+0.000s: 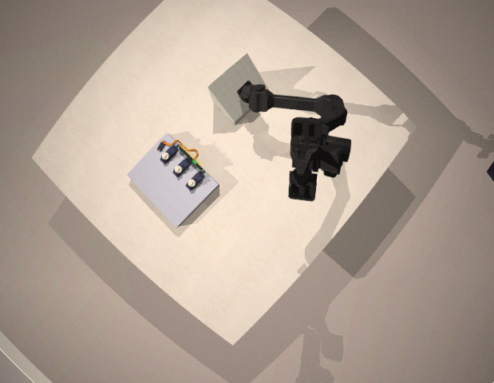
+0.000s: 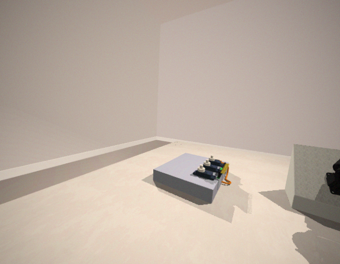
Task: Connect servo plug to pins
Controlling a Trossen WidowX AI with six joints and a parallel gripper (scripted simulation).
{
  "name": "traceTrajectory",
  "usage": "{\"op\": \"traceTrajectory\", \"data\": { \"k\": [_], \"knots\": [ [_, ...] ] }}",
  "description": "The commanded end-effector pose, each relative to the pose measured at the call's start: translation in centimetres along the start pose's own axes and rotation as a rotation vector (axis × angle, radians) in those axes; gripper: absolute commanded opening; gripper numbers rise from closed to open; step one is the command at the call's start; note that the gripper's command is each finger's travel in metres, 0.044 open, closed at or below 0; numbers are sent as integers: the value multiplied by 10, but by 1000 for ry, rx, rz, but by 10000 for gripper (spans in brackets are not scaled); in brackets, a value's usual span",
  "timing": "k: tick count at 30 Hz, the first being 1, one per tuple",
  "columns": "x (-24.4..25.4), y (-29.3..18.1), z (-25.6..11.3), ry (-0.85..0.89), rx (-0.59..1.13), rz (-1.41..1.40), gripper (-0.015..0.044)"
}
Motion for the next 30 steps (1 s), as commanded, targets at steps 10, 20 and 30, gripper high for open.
{"op": "traceTrajectory", "data": {
  "k": [10, 20, 30],
  "knots": [
    [56, -108, -23, 214, 324, 105, 115],
    [113, -181, -76, 426, 579, 158, 115],
    [155, -234, -128, 611, 806, 127, 115]
  ]
}}
Point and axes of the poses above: the point midway between the two fingers, 35 mm back from their tips, its own z axis out along the fingers, its own x axis across the jaws, y = z × x, the point moved 1 cm from there along -z, back along the fingers, and after that the axes turned 5 degrees about z, right-handed, at the moved point
